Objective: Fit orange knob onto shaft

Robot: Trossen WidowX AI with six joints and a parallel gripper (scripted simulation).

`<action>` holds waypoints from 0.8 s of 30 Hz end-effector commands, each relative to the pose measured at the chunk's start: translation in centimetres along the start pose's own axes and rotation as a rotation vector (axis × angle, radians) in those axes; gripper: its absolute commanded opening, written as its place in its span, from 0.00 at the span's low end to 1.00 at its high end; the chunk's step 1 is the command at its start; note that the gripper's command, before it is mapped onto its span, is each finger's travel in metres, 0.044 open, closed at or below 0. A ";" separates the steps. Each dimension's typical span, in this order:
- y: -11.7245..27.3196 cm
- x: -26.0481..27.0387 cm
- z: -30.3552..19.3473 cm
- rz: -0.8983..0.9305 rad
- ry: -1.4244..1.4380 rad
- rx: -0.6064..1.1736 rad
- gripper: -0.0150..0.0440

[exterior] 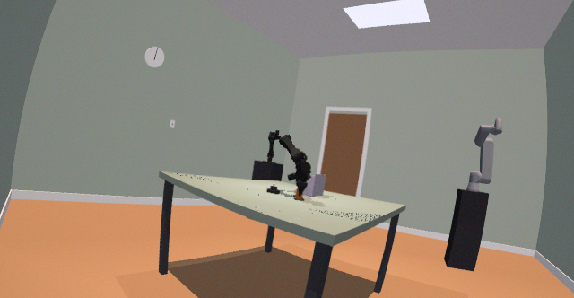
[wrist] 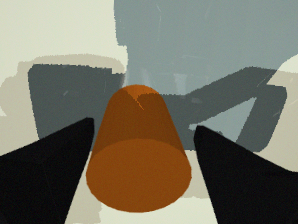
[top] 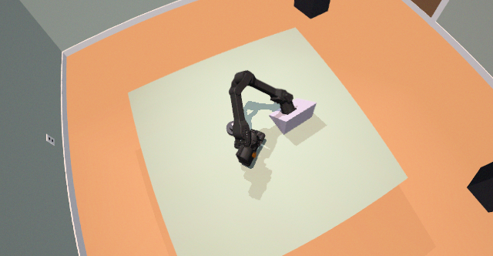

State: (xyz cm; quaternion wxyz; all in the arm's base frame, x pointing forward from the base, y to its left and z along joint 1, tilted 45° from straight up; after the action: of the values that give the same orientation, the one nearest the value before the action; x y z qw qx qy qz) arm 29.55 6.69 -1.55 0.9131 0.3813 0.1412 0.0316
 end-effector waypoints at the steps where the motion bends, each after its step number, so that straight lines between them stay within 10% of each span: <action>1: 4.7 0.2 -0.2 0.030 -0.003 0.006 0.88; 4: 7.2 -0.2 -0.2 0.030 -0.002 0.003 1.00; 24: 4.1 0.1 -0.1 0.031 -0.002 0.003 1.00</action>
State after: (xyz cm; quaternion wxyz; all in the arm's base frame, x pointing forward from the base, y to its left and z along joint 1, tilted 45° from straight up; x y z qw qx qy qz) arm 29.77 9.99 1.56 0.9112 0.3876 0.1329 0.0431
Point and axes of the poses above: the point midway between the two fingers, 35 mm back from their tips, its own y axis back along the fingers, its own x axis across the jaws, z = x × y, the point moved 8 cm from there along y, back along the fingers, and after that the axes turned 11 degrees about -y, right-handed, at the moved point
